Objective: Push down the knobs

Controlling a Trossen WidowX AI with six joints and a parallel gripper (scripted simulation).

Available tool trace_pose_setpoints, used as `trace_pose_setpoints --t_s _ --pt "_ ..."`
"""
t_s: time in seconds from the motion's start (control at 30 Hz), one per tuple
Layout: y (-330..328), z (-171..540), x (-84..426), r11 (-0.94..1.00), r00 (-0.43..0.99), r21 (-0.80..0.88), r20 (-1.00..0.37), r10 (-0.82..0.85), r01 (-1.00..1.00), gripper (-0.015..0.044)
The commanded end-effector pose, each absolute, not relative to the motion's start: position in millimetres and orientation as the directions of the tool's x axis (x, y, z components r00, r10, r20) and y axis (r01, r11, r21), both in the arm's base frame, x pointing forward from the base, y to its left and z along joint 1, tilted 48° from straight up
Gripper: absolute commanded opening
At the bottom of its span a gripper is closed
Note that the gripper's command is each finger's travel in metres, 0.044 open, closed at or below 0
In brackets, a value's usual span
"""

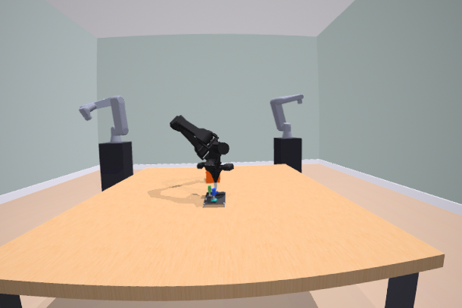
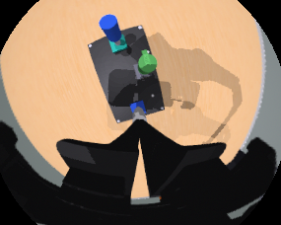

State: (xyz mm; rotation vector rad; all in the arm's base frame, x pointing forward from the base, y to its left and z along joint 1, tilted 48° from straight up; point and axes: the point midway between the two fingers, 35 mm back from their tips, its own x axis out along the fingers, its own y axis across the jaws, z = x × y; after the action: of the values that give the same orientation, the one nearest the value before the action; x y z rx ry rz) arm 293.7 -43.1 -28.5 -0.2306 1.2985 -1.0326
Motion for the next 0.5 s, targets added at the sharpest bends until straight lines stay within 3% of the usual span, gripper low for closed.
trace_pose_setpoints --t_s 0.0,0.47 --pt "-46.7 -30.3 294.3 0.554 -0.085 -0.667 -0.674 -0.734 0.499 0.0" --pt "-48.4 -31.8 294.1 0.554 -0.085 -0.667 -0.673 -0.734 0.499 0.0"
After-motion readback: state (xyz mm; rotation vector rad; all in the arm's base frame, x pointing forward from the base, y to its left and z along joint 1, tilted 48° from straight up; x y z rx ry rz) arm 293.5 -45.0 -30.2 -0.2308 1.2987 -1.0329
